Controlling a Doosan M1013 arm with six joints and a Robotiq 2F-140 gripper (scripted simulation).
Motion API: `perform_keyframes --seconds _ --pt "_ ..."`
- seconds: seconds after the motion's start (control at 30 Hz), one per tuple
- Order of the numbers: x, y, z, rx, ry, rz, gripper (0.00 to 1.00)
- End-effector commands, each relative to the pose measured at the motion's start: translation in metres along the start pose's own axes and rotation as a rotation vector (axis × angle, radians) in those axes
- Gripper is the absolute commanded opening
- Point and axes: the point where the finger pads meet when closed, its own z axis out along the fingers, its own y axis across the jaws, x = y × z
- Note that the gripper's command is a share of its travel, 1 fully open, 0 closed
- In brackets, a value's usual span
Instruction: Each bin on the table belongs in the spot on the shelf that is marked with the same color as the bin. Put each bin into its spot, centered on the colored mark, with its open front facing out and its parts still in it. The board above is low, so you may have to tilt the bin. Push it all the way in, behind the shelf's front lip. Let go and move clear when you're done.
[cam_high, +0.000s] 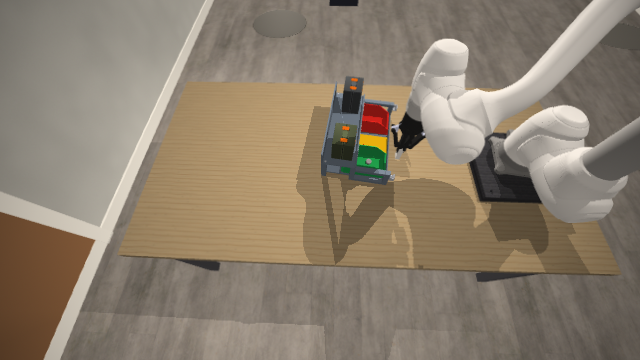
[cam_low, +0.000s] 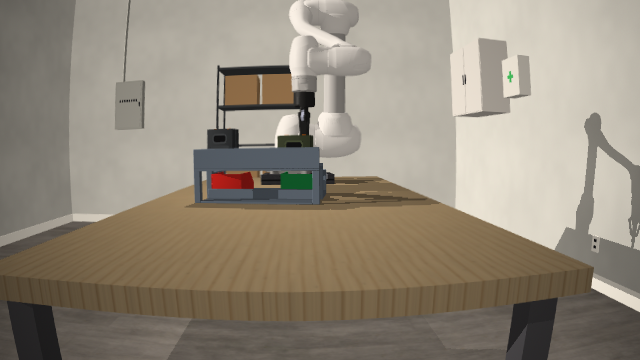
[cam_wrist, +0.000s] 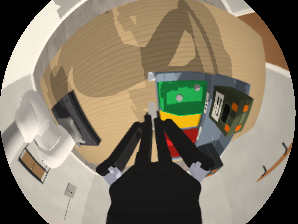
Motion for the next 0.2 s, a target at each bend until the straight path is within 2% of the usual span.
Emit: perform_keyframes --seconds 0.0,0.17 --pt "0.0 0.0 -0.0001 0.0 0.0 0.0 0.1" --pt "0.0 0.0 -0.0001 0.0 0.0 0.0 0.1"
